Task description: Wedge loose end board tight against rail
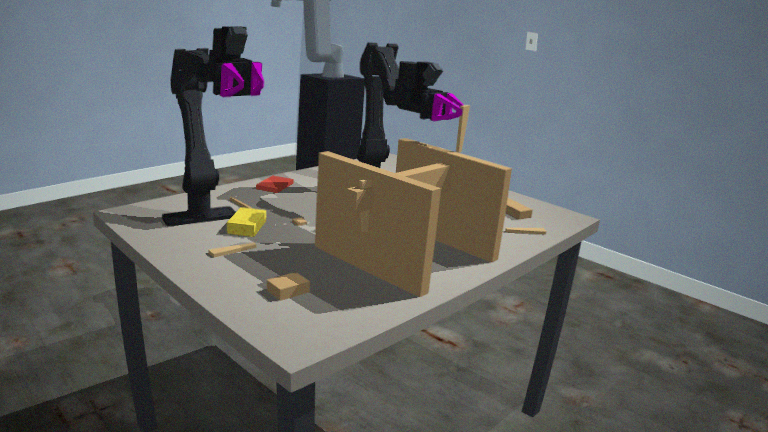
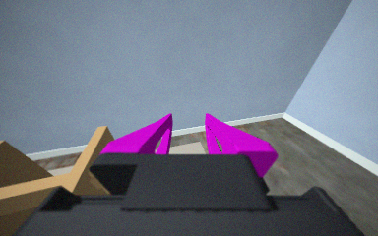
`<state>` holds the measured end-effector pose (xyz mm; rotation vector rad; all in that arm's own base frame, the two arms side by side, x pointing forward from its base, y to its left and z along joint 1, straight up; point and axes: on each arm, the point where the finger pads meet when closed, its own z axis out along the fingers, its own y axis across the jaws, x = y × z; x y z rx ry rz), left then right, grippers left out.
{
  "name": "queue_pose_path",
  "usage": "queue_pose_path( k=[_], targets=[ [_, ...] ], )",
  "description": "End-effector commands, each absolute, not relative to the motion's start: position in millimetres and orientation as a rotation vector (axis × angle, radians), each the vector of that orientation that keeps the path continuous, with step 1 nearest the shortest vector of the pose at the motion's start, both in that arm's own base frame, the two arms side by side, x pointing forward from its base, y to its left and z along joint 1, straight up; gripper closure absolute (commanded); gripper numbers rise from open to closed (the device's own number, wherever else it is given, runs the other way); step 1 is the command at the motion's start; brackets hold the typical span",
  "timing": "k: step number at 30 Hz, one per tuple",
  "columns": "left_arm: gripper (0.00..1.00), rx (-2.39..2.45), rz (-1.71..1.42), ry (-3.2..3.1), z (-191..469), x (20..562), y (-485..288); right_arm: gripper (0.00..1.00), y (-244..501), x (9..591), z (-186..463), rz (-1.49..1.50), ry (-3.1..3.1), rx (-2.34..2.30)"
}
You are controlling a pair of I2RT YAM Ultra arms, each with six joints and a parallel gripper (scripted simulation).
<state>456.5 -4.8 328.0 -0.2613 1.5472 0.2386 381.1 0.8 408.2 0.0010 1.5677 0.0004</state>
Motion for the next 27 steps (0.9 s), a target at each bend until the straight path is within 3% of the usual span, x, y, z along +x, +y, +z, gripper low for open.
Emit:
queue_pose_path(
  k=[1, 27],
  targets=[
    [0.98, -0.262, 0.237, 1.56, 316, 460, -4, 0.59, 4, 379, 424, 0.0, 1.541, -0.006],
    [0.98, -0.279, 0.239, 1.534, 303, 458, 0, 0.59, 4, 379, 424, 0.0, 1.541, -0.006]
  ],
)
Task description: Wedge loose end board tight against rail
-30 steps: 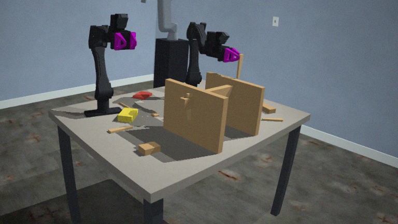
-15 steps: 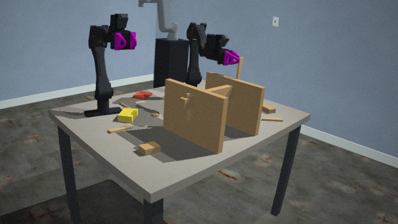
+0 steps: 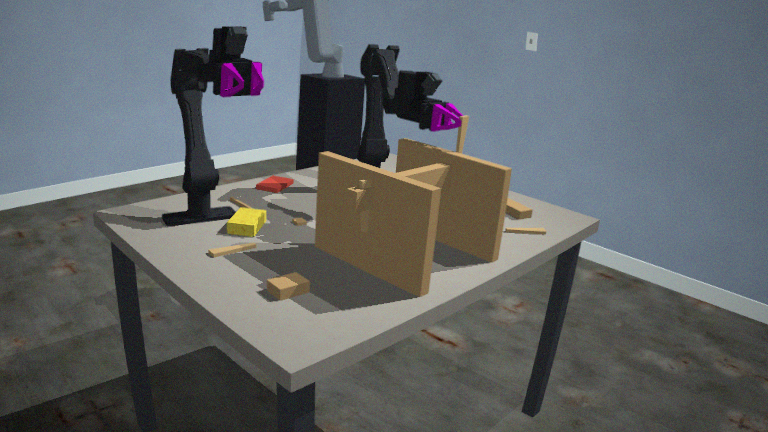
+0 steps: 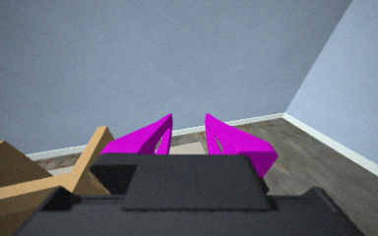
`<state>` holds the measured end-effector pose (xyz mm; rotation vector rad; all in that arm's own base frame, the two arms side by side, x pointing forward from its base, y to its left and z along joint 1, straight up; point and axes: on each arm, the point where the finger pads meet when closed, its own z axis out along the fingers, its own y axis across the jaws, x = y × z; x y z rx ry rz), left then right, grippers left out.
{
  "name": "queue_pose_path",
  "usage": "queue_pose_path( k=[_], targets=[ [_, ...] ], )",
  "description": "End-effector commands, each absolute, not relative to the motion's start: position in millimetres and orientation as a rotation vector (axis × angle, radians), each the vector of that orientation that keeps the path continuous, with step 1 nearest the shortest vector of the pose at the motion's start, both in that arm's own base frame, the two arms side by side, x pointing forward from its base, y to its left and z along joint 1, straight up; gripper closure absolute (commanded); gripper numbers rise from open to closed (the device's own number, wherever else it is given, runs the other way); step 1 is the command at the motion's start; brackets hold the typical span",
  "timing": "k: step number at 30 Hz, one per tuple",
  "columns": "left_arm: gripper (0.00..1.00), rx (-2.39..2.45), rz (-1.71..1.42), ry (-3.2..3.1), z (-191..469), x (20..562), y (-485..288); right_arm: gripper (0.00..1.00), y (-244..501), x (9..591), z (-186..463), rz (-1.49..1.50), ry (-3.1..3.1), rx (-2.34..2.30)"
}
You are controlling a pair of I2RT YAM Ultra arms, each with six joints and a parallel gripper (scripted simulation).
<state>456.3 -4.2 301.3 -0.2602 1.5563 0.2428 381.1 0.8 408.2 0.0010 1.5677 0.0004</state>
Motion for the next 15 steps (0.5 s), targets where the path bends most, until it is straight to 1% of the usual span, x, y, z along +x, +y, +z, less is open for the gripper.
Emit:
queue_pose_path(
  k=[1, 2, 4, 6, 8, 11, 12, 15],
  targets=[
    [0.98, -0.276, 0.243, 1.545, 297, 460, 0, 0.59, 4, 379, 424, 0.0, 1.541, -0.006],
    [0.98, -0.281, 0.236, 1.525, 309, 455, 1, 0.59, 4, 379, 424, 0.0, 1.541, -0.006],
    [0.98, -0.281, 0.236, 1.525, 309, 455, 1, 0.59, 4, 379, 424, 0.0, 1.541, -0.006],
    [0.98, -0.276, 0.25, 1.558, 288, 460, 1, 0.59, 4, 379, 424, 0.0, 1.541, -0.006],
    [0.98, -0.279, 0.251, 1.554, 289, 458, 2, 0.59, 4, 379, 424, 0.0, 1.541, -0.006],
    [0.98, -0.301, 0.223, 1.47, 329, 451, 4, 0.59, 4, 379, 424, 0.0, 1.541, -0.006],
    [0.98, -0.301, 0.222, 1.467, 331, 452, 4, 0.59, 4, 379, 424, 0.0, 1.541, -0.006],
    [0.98, -0.277, 0.241, 1.54, 302, 460, -1, 0.59, 4, 379, 424, 0.0, 1.541, -0.006]
  ],
)
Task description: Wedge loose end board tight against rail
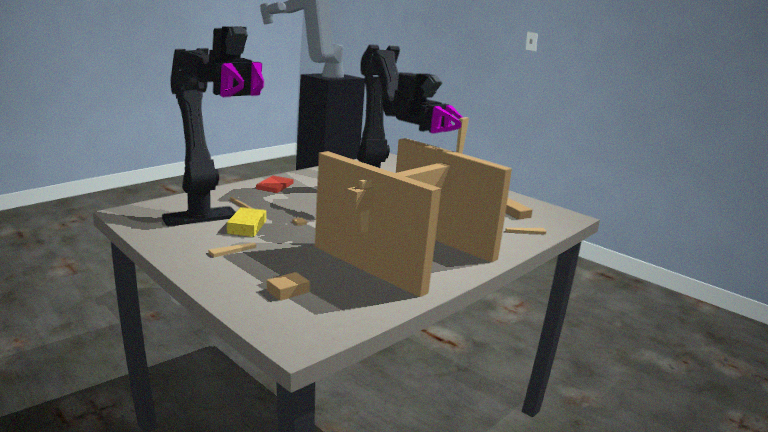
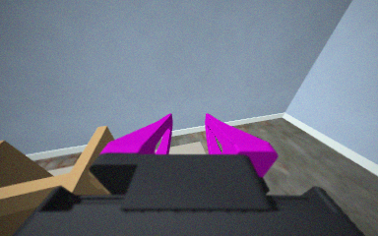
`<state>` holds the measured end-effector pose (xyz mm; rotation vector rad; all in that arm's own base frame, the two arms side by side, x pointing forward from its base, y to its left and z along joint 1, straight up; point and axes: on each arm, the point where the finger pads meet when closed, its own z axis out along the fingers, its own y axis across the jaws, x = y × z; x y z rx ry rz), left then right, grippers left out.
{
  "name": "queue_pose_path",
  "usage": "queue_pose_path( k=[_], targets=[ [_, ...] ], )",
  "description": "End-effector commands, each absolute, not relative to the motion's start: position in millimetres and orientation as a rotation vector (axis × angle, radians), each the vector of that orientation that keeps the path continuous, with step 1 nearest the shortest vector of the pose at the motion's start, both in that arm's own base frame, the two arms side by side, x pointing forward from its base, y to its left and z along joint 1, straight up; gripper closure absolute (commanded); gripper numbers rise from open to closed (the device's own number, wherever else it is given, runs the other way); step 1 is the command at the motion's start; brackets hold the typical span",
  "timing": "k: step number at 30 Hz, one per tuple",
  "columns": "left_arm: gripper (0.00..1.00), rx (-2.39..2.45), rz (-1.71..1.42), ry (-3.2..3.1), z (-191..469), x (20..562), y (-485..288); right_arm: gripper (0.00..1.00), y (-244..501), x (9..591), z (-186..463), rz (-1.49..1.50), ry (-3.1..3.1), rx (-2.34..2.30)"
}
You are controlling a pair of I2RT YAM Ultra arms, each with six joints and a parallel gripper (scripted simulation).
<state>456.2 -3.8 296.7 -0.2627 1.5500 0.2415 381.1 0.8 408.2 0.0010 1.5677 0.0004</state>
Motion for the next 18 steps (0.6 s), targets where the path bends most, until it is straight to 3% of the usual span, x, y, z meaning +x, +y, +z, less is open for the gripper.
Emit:
queue_pose_path(
  k=[1, 11, 14, 18],
  targets=[
    [0.98, -0.283, 0.228, 1.509, 312, 460, -3, 0.59, 4, 379, 424, 0.0, 1.541, -0.006],
    [0.98, -0.279, 0.221, 1.504, 314, 457, -4, 0.59, 4, 379, 424, 0.0, 1.541, -0.006],
    [0.98, -0.266, 0.238, 1.554, 289, 457, -5, 0.59, 4, 379, 424, 0.0, 1.541, -0.006],
    [0.98, -0.278, 0.223, 1.51, 309, 454, -4, 0.59, 4, 379, 424, 0.0, 1.541, -0.006]
  ],
)
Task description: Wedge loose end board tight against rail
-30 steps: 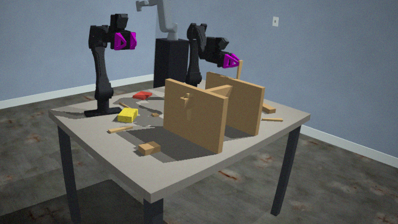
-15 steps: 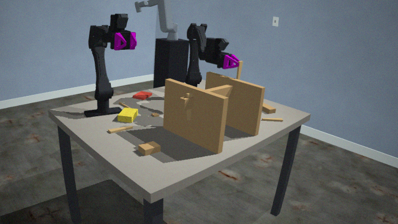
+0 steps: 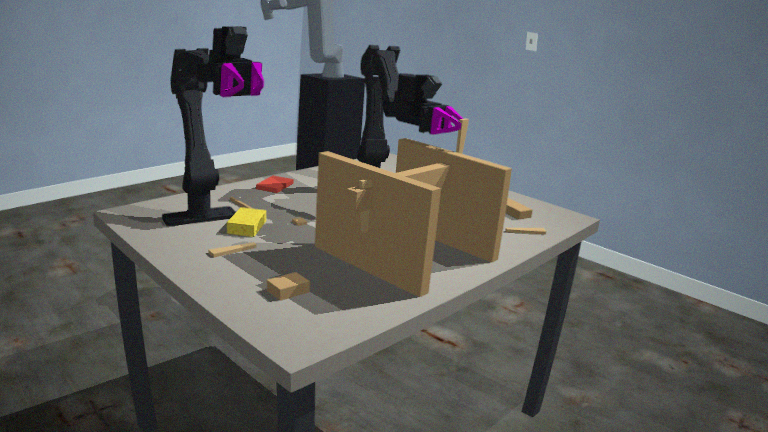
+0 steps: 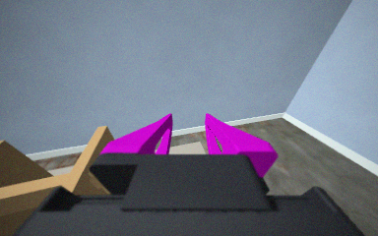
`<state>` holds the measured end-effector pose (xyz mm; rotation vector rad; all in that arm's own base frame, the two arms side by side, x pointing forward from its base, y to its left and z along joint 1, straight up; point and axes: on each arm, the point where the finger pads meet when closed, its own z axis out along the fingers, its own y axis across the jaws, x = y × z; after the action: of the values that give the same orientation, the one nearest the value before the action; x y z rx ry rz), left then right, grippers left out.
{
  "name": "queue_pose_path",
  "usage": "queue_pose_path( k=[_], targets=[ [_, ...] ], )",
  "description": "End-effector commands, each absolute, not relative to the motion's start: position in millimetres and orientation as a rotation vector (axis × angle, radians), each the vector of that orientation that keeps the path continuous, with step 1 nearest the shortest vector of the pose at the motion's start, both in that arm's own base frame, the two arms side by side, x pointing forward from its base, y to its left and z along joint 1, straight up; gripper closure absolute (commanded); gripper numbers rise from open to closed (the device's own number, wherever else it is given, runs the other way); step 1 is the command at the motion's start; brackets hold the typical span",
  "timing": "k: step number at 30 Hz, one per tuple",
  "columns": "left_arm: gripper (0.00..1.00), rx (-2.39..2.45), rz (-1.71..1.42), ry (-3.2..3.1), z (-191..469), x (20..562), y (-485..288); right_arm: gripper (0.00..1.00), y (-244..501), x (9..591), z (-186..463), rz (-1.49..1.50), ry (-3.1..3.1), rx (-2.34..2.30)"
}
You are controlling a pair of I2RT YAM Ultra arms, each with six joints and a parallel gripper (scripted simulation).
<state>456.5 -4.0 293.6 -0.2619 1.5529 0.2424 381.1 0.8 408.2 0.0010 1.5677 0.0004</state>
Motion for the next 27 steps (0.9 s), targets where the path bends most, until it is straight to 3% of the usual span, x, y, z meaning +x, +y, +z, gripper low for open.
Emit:
queue_pose_path(
  k=[1, 7, 12, 13, 27],
  targets=[
    [0.98, -0.278, 0.218, 1.502, 313, 455, -5, 0.59, 4, 379, 424, 0.0, 1.541, -0.006],
    [0.98, -0.262, 0.237, 1.56, 284, 456, -5, 0.59, 4, 379, 424, 0.0, 1.541, -0.006],
    [0.98, -0.277, 0.222, 1.509, 314, 453, -4, 0.59, 4, 379, 424, 0.0, 1.541, -0.006],
    [0.98, -0.263, 0.241, 1.564, 277, 459, -5, 0.59, 4, 379, 424, 0.0, 1.541, -0.006],
    [0.98, -0.26, 0.231, 1.553, 266, 457, -8, 0.59, 4, 379, 424, 0.0, 1.541, -0.006]
  ],
)
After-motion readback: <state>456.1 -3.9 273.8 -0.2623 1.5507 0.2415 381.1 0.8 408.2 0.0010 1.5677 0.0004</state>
